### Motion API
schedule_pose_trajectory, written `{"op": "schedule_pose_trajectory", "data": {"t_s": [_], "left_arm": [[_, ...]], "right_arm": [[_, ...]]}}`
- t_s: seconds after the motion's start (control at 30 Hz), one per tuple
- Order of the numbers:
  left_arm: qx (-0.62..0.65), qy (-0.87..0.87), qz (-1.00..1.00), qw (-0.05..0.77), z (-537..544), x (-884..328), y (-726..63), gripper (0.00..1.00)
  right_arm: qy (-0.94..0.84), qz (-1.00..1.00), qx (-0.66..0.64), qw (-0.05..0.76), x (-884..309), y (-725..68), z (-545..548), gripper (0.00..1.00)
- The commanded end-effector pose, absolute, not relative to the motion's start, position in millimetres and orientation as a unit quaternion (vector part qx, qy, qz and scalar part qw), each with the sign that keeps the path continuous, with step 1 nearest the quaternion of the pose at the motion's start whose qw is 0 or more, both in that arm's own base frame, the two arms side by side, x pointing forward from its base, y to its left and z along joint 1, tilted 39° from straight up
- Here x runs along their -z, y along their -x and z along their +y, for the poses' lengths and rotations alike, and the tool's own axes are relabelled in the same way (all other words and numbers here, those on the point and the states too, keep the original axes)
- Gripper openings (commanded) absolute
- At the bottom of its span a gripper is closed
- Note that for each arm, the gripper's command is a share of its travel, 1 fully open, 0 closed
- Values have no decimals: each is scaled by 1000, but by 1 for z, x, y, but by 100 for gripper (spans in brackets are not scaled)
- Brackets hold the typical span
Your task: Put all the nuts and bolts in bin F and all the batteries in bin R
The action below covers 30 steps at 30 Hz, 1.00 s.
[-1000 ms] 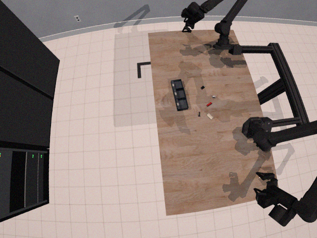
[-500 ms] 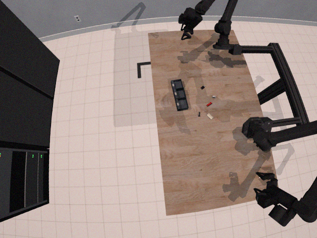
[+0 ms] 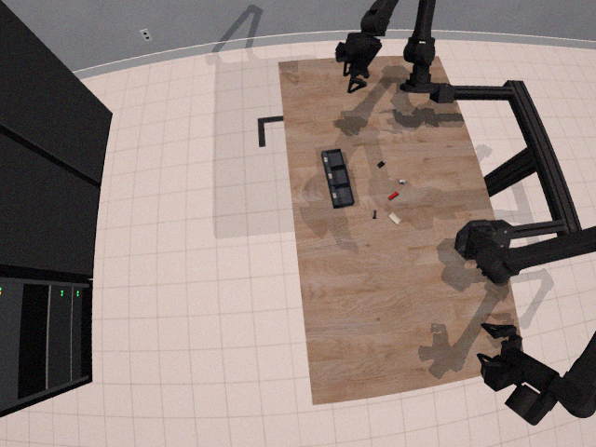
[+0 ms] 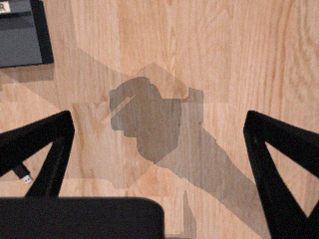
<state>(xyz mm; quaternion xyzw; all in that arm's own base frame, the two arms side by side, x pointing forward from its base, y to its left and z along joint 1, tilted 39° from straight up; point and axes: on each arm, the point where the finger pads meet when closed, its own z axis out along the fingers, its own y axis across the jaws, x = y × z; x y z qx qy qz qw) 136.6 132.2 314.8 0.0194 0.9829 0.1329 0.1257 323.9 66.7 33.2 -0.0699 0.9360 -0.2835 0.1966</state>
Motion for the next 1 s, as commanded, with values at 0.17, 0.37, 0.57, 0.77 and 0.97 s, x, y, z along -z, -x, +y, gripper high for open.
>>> {"op": "schedule_pose_trajectory", "data": {"t_s": [0.17,0.37,0.57,0.77,0.97], "left_arm": [[-153,-15,977,146,135,-340,-135,100],[-153,-15,977,146,135,-340,-135,100],[-153,-15,977,146,135,-340,-135,100],[-153,-15,977,146,135,-340,-135,100],[-153,-15,977,146,135,-340,-135,100]], "right_arm": [[46,950,263,162,-2,-318,128,100],[42,956,270,109,20,-300,149,100],[37,956,281,77,51,-267,178,100],[20,947,319,29,78,-230,197,100],[3,951,308,34,75,-231,198,100]]}}
